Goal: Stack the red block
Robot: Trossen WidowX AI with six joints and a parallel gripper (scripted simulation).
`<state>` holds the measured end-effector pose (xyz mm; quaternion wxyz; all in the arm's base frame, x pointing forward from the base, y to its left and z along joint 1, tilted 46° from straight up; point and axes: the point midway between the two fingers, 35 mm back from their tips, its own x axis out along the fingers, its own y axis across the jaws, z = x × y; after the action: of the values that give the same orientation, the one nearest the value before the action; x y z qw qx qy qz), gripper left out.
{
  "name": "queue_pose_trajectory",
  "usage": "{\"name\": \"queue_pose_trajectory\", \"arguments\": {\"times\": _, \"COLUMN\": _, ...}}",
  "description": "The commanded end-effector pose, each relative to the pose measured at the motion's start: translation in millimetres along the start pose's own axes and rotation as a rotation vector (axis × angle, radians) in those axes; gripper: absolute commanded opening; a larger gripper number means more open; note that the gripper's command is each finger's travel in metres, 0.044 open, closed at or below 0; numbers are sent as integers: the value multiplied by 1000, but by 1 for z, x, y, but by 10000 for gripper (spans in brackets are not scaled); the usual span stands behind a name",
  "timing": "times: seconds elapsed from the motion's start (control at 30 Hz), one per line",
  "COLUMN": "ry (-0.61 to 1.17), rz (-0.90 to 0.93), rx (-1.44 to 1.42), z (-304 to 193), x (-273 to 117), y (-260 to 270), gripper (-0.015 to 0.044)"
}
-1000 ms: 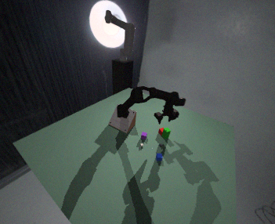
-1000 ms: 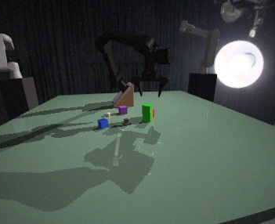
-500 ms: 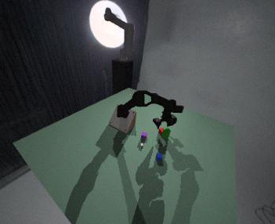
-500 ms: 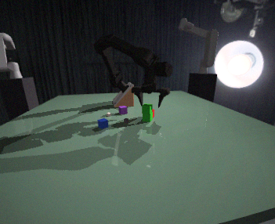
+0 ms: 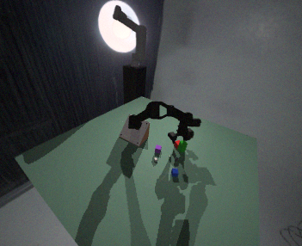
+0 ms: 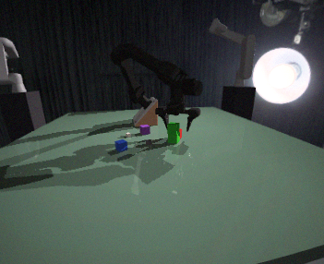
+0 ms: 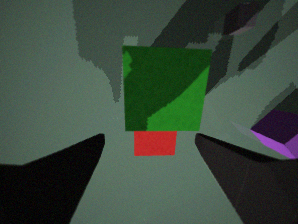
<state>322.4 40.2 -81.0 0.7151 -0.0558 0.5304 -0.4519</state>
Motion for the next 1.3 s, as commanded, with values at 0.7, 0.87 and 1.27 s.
{"name": "queue_pose_trajectory", "arguments": {"times": 0.7, "ry": 0, "rz": -12, "rx": -9, "z": -2, "x": 30, "y": -4, "gripper": 440}}
{"name": "queue_pose_trajectory", "arguments": {"times": 0.87, "ry": 0, "rz": -12, "rx": -9, "z": -2, "x": 30, "y": -4, "gripper": 440}}
{"name": "queue_pose_trajectory", "arguments": {"times": 1.27, "ry": 0, "rz": -12, "rx": -9, "z": -2, "x": 29, "y": -4, "gripper": 177}}
